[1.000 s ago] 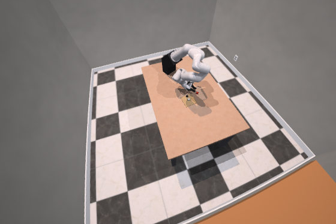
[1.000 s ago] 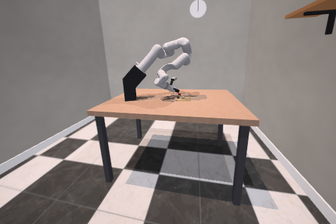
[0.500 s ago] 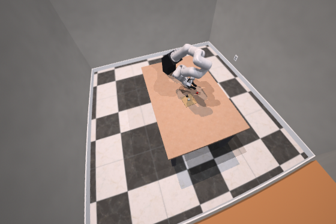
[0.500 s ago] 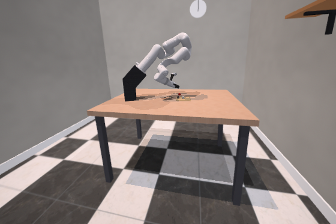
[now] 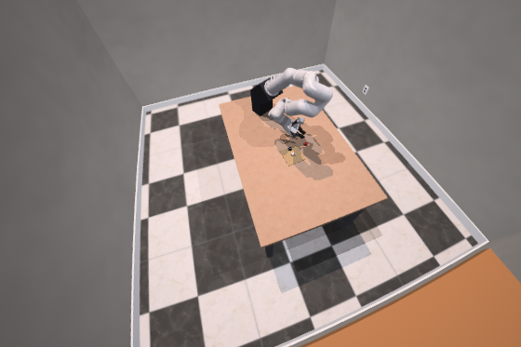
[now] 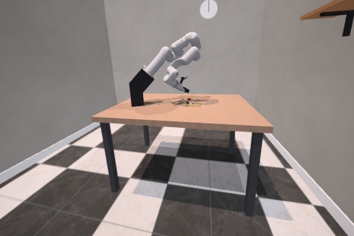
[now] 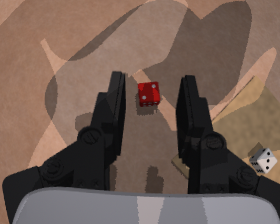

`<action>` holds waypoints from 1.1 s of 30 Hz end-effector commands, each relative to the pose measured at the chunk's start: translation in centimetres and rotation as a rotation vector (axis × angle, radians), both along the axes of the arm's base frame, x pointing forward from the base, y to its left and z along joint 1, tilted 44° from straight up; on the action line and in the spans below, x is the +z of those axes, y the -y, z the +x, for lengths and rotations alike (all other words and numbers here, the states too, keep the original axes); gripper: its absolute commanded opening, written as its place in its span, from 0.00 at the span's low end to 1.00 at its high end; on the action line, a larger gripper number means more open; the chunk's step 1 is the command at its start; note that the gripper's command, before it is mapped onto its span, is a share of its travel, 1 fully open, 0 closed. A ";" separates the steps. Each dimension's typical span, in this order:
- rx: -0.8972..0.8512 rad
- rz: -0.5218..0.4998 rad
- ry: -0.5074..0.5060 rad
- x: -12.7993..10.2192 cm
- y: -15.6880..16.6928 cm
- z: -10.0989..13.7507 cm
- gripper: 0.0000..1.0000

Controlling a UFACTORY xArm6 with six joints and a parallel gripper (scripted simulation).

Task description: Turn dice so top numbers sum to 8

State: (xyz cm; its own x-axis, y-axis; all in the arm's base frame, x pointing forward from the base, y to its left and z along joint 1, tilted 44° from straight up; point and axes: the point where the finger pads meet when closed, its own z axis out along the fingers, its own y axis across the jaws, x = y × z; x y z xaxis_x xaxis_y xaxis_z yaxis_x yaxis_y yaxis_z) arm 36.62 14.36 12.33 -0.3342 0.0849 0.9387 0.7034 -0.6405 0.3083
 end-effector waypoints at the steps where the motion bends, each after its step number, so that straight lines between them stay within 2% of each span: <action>1: -0.031 -0.077 -0.068 0.5 -0.3 0.0 0.36; 6: -0.081 -0.196 -0.174 1.4 -0.7 0.0 0.36; 9: -0.085 -0.202 -0.181 1.4 -0.7 0.0 0.36; 12: -0.119 -0.276 -0.250 2.0 -0.9 0.1 0.36; 24: -0.202 -0.458 -0.419 3.6 -1.6 0.0 0.36; 26: -0.202 -0.458 -0.419 3.6 -1.6 0.0 0.36; 33: -0.265 -0.601 -0.551 4.8 -2.3 -0.1 0.36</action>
State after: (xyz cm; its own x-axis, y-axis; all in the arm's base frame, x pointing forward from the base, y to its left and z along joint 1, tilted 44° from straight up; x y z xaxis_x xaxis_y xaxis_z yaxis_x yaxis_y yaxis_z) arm 36.32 16.29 16.80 0.1632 0.5651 0.8087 0.7049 -0.6403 0.3051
